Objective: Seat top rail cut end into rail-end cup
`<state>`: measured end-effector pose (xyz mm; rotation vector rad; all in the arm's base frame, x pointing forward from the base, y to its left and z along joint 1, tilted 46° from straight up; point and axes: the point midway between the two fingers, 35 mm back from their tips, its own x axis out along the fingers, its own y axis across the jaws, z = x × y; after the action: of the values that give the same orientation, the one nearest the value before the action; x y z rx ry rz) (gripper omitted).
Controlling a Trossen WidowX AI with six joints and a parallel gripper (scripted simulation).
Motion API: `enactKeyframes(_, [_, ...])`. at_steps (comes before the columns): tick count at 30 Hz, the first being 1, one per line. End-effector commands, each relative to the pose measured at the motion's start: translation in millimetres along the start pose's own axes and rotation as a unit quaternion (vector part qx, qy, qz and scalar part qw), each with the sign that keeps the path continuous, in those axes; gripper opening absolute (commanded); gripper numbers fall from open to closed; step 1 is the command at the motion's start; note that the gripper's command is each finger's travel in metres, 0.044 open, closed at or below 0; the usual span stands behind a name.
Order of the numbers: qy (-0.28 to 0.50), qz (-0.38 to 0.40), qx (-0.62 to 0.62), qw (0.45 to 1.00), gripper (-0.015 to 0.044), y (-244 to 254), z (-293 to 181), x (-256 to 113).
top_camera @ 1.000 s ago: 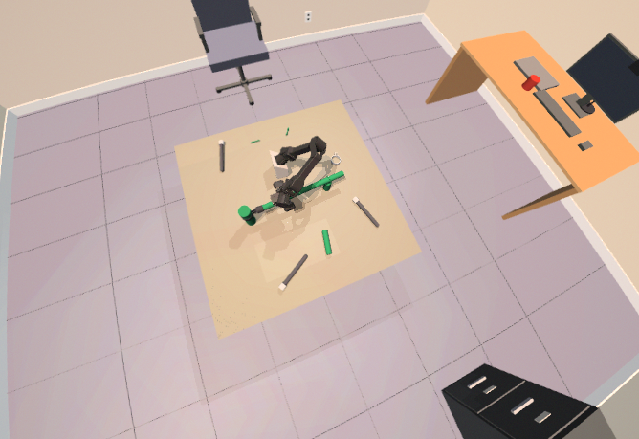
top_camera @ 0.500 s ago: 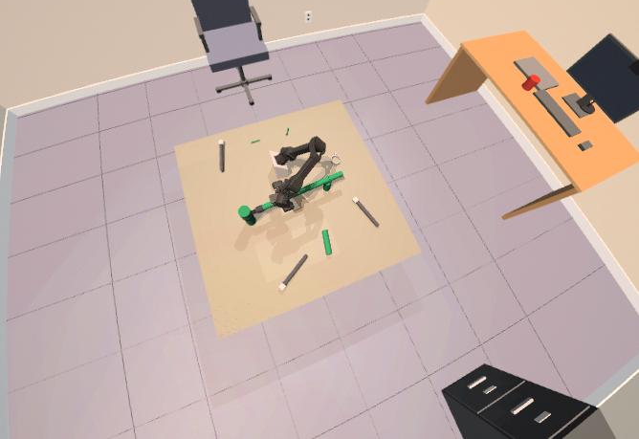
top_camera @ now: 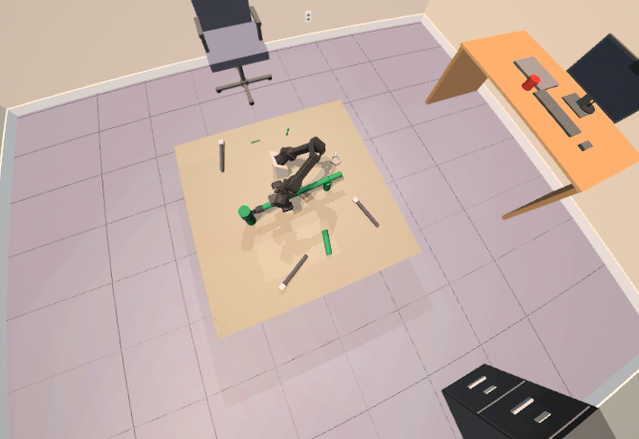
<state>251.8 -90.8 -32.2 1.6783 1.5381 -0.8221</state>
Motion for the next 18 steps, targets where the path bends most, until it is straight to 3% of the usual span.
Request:
enactKeyframes(1, [-0.010,0.003,0.000,1.000,0.0000,-1.2,7.7,-3.0])
enactKeyframes(18, [-0.010,0.003,0.000,1.000,0.0000,-3.6,14.2,-1.0])
